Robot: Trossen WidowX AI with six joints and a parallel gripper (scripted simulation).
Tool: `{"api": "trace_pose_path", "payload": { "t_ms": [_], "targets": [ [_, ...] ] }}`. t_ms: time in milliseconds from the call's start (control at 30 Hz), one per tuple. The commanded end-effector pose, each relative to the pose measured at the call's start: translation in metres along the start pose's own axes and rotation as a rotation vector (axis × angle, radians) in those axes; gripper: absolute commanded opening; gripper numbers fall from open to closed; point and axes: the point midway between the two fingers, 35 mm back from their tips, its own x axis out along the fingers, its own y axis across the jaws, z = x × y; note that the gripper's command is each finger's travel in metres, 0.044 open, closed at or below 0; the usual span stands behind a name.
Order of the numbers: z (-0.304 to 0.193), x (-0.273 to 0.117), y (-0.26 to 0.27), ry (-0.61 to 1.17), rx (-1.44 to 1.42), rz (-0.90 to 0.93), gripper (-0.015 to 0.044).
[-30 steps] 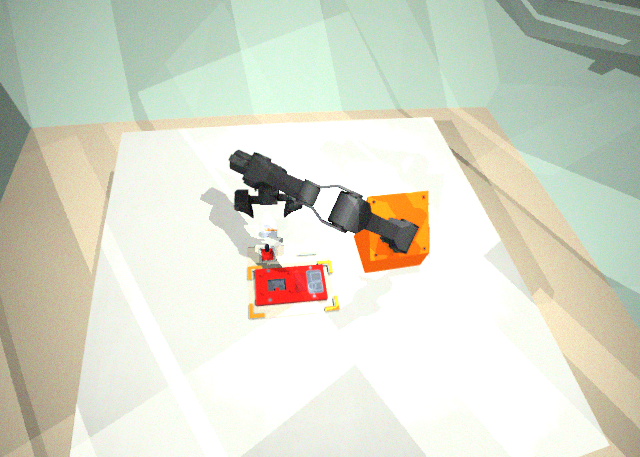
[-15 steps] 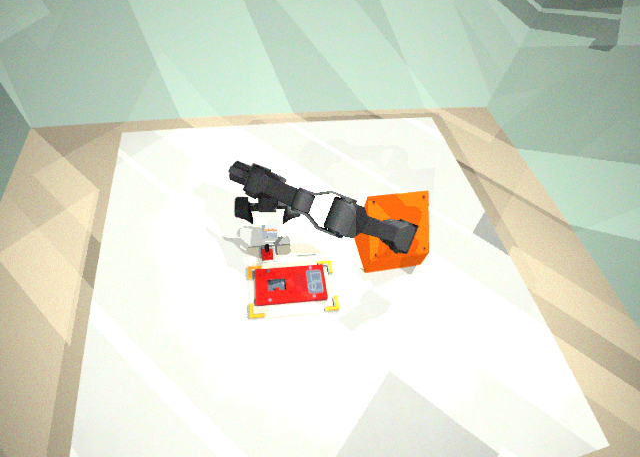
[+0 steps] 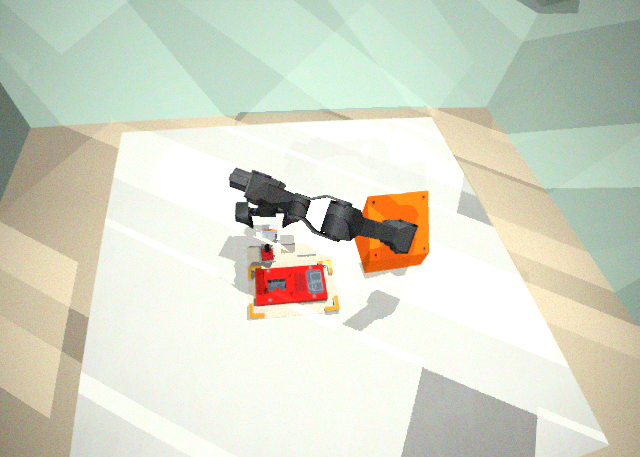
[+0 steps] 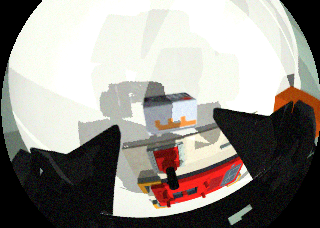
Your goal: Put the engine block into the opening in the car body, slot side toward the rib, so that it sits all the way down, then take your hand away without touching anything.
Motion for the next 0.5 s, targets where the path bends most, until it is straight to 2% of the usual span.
{"api": "trace_pose_path", "payload": {
  "t_ms": [0, 433, 467],
  "targets": [
    [0.001, 0.01, -0.003, 0.007, 0.012, -0.009, 0.044],
    [0.0, 0.029, -0.004, 0.009, 0.012, -0.01, 0.044],
    [0.0, 0.029, -0.004, 0.009, 0.012, -0.01, 0.0414]
  ]
}}
